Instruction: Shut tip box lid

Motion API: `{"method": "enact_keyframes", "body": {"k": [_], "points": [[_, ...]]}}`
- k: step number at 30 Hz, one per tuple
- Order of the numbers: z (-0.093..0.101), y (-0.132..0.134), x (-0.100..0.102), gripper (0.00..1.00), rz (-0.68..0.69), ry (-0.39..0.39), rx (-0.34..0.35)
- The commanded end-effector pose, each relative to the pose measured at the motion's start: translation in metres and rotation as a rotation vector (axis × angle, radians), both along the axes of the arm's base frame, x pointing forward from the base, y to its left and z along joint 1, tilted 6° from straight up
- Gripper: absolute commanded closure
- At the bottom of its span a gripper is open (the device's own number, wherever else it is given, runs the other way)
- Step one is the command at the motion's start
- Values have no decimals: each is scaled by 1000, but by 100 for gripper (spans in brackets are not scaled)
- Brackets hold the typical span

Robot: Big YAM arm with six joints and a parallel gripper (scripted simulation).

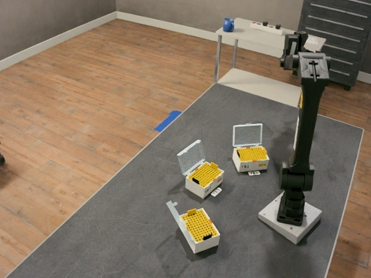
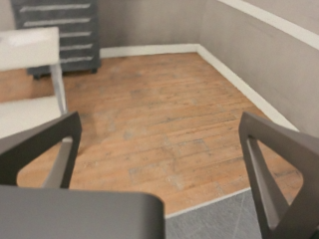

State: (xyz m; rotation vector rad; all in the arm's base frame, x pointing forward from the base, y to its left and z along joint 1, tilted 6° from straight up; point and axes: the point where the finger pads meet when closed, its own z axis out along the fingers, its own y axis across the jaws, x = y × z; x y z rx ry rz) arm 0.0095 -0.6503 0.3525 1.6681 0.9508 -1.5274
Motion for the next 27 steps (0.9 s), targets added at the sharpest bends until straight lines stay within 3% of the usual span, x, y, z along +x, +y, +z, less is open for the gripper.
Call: {"method": "enact_keyframes", "body": {"k": [1, 3, 6, 9, 21, 26, 27], "points": [[34, 20, 13, 0, 60, 35, 17], [35, 24, 15, 0, 60, 35, 17], [36, 37, 21, 0, 127, 63, 79], [36, 42, 23, 0, 127, 62, 80], [31, 97, 42, 0, 331, 133, 261], [29, 110, 46, 0, 356, 140, 282], [42, 112, 46, 0, 377, 146, 279]]}}
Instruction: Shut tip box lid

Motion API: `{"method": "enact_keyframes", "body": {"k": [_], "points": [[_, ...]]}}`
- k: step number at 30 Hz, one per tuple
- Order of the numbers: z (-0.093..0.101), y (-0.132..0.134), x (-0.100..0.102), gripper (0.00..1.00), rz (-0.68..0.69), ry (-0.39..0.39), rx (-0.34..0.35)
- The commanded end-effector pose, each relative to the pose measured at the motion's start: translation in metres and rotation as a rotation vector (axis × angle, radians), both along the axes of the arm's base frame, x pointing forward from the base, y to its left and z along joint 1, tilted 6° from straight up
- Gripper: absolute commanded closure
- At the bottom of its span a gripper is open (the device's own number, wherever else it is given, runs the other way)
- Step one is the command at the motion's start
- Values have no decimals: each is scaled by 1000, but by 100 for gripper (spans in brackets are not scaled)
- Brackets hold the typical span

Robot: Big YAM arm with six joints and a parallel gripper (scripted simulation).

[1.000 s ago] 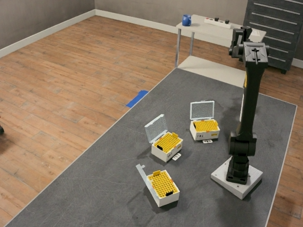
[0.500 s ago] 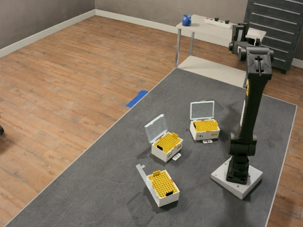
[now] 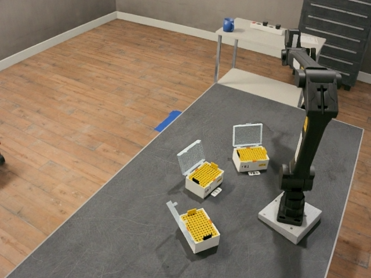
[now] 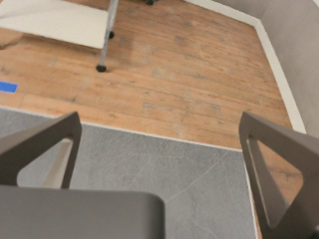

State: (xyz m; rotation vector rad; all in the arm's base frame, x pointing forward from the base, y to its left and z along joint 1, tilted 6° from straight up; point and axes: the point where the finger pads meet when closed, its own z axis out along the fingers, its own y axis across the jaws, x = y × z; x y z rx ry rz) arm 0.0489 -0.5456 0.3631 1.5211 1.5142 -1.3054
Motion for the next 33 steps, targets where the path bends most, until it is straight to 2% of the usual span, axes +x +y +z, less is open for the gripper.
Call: {"method": "enact_keyframes", "body": {"k": [1, 3, 5, 6, 8, 11, 14, 16, 17, 18, 19, 20, 22, 23, 28, 30, 31, 33], "points": [[16, 14, 5, 0, 49, 26, 11], [14, 24, 11, 0, 82, 32, 33], [11, 32, 2, 0, 104, 42, 69], [10, 38, 15, 0, 127, 43, 69], [7, 47, 16, 0, 121, 45, 70], [4, 61, 19, 0, 193, 56, 124], [-1, 75, 22, 0, 191, 58, 127], [-1, 75, 22, 0, 191, 58, 127], [9, 78, 25, 0, 222, 57, 127], [28, 78, 18, 0, 229, 57, 114], [13, 84, 16, 0, 243, 62, 152], [-8, 94, 26, 0, 265, 67, 183], [-11, 103, 27, 0, 290, 70, 203], [-13, 106, 20, 0, 296, 71, 224], [-21, 131, 33, 0, 331, 78, 238], [-25, 140, 33, 0, 383, 79, 278], [-8, 140, 30, 0, 390, 77, 260], [-8, 140, 30, 0, 390, 77, 260]]}}
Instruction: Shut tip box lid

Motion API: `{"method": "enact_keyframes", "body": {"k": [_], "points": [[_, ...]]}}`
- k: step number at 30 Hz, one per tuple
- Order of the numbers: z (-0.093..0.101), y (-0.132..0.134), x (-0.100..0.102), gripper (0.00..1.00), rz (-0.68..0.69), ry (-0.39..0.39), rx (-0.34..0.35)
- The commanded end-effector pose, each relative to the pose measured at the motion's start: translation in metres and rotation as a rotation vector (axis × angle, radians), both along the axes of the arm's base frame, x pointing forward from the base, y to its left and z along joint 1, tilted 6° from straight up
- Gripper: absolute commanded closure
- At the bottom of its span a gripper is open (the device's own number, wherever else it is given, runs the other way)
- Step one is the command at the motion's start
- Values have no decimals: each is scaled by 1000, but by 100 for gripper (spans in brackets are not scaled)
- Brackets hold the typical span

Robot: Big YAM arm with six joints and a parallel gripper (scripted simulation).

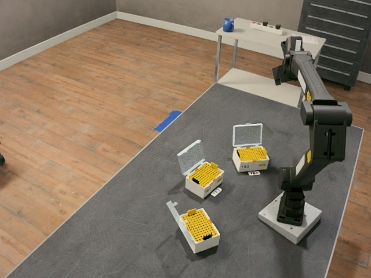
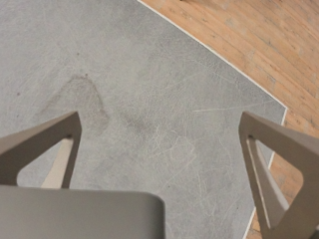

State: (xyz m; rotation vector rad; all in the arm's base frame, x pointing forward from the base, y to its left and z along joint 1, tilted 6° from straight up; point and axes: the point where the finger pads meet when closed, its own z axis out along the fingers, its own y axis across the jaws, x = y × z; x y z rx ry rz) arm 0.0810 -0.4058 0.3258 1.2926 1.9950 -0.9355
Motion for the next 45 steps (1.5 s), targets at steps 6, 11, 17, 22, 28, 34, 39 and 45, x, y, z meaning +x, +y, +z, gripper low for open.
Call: {"method": "enact_keyframes", "body": {"k": [6, 11, 17, 22, 28, 34, 39, 45], "points": [[0, 31, -1, 0, 78, 17, 36], [10, 50, 4, 0, 131, 10, 43], [-17, 74, 12, 0, 164, 20, 89], [-26, 97, 15, 0, 234, 13, 141], [-18, 119, 13, 0, 282, -1, 156], [-46, 144, 20, 0, 330, 0, 213], [-56, 166, 21, 0, 365, -2, 243], [-68, 194, 23, 0, 432, -18, 292]]}}
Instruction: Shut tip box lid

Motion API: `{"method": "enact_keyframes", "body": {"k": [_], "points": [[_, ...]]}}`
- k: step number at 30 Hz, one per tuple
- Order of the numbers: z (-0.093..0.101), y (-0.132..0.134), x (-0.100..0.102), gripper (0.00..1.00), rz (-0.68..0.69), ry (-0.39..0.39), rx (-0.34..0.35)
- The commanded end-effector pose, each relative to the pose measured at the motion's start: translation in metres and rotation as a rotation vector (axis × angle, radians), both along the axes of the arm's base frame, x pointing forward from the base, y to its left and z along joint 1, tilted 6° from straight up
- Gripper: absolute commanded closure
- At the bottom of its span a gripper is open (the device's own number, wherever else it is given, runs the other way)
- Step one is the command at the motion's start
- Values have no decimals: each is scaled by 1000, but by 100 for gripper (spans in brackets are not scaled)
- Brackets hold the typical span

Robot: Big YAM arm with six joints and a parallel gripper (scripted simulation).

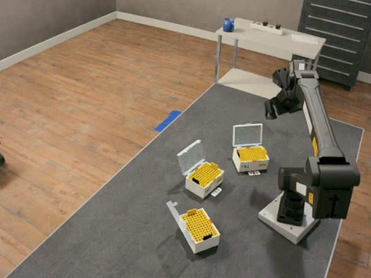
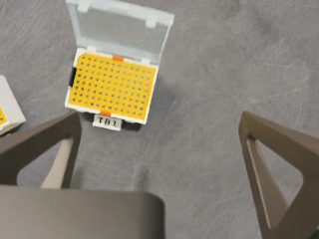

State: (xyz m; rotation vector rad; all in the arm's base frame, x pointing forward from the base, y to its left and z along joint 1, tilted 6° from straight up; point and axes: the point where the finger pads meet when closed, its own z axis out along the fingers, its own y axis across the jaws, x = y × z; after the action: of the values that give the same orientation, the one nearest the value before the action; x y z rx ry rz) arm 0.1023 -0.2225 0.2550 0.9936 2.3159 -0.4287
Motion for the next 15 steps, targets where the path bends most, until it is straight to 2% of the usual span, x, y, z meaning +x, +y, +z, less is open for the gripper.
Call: {"method": "enact_keyframes", "body": {"k": [1, 2, 4, 6, 7, 8, 15], "points": [[0, 15, 1, 0, 34, 10, -19], [-1, 19, 2, 0, 17, 0, -10], [-5, 27, -1, 0, 66, -9, 23], [-5, 27, -1, 0, 66, -9, 23], [7, 27, 0, 0, 77, -16, 10], [-9, 36, 0, 0, 82, -12, 32], [-24, 70, 5, 0, 157, -29, 81]]}}
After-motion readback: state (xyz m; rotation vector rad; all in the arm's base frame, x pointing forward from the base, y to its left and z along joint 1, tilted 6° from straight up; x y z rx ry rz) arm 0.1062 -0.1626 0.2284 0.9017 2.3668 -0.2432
